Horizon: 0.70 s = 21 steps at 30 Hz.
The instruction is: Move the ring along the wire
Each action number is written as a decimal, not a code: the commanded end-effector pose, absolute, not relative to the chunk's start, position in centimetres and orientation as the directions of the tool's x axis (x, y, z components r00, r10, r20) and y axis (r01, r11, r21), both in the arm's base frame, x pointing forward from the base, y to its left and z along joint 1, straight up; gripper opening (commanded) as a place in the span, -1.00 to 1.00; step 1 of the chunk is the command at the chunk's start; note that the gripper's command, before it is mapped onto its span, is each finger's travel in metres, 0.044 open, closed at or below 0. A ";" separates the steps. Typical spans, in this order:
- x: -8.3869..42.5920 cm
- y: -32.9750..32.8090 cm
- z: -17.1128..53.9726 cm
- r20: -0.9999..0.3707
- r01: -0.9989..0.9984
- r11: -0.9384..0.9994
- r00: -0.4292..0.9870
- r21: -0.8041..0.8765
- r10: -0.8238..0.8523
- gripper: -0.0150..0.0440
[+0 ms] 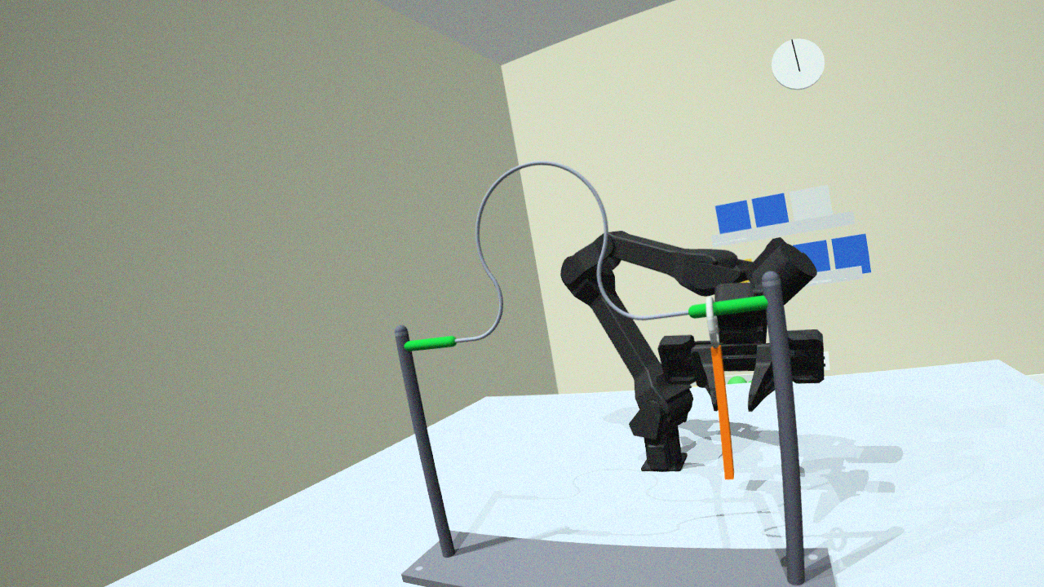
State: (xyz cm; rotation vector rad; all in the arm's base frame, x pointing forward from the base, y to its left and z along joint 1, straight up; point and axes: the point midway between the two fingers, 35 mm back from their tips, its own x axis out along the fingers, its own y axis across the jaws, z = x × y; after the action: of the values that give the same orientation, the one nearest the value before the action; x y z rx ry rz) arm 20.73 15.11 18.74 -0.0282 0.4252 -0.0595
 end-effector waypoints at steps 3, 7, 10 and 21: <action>20.6 15.1 18.8 -0.413 0.052 0.998 0.908 -0.039 -0.064 0.14; 18.0 15.4 19.6 -0.427 0.057 0.998 0.902 -0.040 -0.068 0.50; 16.3 15.4 20.7 -0.413 0.053 0.998 0.908 -0.040 -0.065 0.76; 16.2 15.4 20.8 -0.411 0.052 0.998 0.909 -0.040 -0.064 1.00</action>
State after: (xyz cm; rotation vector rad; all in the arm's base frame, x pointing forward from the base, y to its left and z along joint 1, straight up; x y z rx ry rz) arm 16.31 15.22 20.62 -0.0313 0.4291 -0.0601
